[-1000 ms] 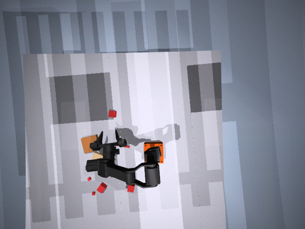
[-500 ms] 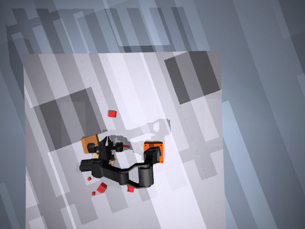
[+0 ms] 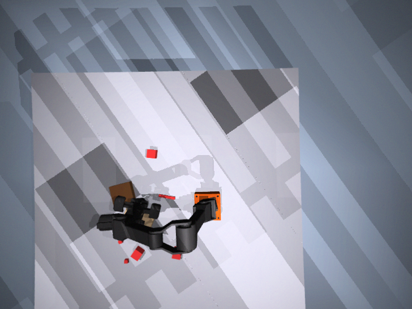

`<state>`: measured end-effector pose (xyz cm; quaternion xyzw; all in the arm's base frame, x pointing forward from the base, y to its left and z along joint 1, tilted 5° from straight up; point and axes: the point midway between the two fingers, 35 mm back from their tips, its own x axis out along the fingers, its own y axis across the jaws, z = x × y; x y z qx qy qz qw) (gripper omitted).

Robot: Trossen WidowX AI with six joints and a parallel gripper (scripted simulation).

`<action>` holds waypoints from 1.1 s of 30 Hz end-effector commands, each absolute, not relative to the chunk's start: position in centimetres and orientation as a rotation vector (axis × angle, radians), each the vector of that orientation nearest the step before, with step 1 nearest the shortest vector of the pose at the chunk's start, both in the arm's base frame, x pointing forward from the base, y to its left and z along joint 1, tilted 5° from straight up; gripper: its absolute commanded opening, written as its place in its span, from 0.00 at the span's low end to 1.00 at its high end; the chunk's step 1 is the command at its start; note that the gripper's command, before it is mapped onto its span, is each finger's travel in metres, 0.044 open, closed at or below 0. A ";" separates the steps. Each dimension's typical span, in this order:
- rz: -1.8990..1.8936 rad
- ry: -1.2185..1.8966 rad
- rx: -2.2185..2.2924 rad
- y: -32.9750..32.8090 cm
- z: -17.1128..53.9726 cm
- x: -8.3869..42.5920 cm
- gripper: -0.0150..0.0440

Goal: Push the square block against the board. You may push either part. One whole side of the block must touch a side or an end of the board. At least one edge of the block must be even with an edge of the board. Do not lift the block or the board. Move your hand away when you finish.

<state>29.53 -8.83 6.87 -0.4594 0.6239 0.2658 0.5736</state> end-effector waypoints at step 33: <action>0.694 1.360 -0.828 -5.5 1.2 32.4 0.25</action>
